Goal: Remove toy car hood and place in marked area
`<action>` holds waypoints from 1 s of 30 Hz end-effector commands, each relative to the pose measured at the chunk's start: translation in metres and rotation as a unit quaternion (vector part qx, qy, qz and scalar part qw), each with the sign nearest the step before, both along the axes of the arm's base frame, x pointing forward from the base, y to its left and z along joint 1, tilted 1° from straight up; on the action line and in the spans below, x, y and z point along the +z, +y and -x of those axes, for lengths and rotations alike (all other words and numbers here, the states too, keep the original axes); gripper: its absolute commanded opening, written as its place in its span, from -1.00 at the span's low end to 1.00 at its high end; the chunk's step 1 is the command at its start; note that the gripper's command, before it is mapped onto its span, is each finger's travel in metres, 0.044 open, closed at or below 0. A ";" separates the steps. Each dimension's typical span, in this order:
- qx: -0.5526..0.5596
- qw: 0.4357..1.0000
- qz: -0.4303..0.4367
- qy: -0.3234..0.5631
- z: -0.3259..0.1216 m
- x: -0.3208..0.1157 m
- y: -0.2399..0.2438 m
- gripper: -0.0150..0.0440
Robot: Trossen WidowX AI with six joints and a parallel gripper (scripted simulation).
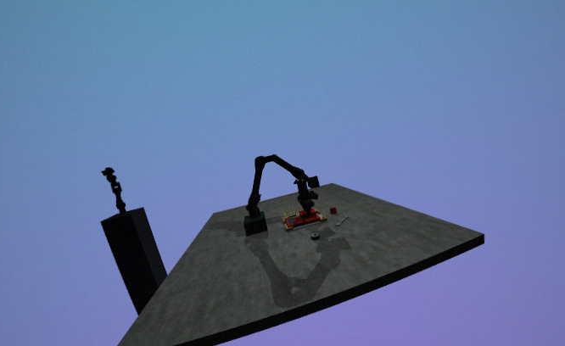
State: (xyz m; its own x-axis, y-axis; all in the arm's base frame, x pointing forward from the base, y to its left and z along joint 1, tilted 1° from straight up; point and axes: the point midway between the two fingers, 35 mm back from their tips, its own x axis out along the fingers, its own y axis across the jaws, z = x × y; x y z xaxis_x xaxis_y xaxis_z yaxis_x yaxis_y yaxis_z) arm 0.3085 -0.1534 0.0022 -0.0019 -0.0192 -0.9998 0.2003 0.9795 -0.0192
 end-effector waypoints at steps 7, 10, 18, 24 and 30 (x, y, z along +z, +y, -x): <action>0.000 1.000 0.001 -0.003 -0.001 0.010 0.000 -0.49; 0.000 1.000 0.002 -0.003 -0.001 0.012 0.000 -0.49; 0.000 1.000 0.002 -0.003 -0.001 0.019 0.000 -0.49; 0.000 1.000 0.002 -0.003 -0.002 0.045 0.000 -0.49; 0.000 1.000 0.002 -0.003 -0.001 0.060 0.001 -0.49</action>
